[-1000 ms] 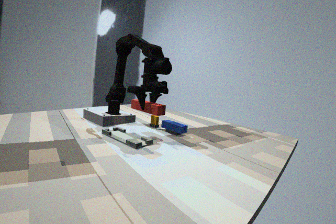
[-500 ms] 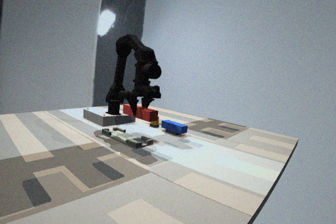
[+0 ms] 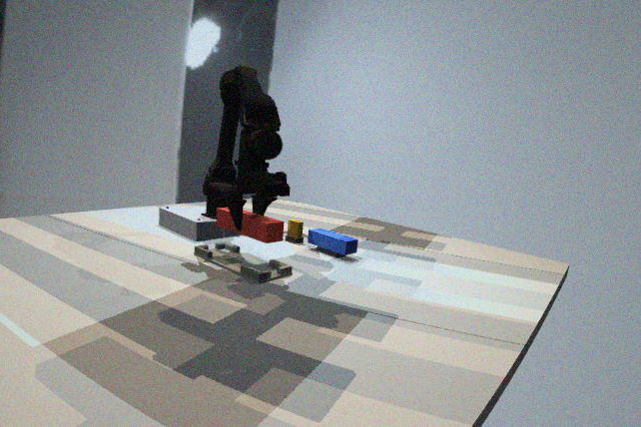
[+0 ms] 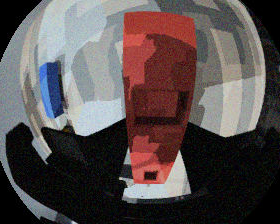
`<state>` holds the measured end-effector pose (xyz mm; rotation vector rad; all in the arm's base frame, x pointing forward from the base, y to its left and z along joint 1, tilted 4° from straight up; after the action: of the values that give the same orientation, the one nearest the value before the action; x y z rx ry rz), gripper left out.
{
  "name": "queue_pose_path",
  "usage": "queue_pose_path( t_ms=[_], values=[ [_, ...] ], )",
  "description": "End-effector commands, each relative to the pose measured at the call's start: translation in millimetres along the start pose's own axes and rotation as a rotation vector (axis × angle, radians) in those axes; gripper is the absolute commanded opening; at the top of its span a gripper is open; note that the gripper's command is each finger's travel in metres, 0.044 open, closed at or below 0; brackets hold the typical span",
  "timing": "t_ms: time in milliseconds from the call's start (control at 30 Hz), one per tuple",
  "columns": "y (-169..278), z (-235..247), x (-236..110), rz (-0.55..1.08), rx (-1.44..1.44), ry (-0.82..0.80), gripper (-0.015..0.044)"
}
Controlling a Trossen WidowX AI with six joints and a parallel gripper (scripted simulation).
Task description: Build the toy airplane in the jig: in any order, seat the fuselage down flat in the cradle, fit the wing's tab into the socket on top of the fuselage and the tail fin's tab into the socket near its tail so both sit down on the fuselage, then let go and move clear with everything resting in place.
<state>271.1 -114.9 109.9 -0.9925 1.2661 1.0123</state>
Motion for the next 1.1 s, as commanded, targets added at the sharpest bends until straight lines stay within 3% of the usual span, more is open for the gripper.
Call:
queue_pose_path(
  t_ms=[0, 167, 433, 1067],
  values=[
    [2.1, -12.0, 6.8, 0.005, -0.012, -0.002, 0.0000],
    [3.2, -21.9, 11.4, 0.006, -0.020, -0.002, 0.0000],
    [3.3, -21.9, 11.3, 0.006, -0.020, -0.002, 0.0195],
    [3.0, -22.0, 17.0, 0.006, -0.020, -0.002, 0.0195]
  ],
)
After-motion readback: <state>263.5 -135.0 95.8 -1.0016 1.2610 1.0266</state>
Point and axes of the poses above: the point midway between the two fingers, 35 mm back from their tips, its own x axis out along the fingers, its own z axis across the jaws, y = z × x, the point moved 4 cm from there along -x, back along the fingers, and after that the axes turned 13 degrees about x, right-handed, at the moved point
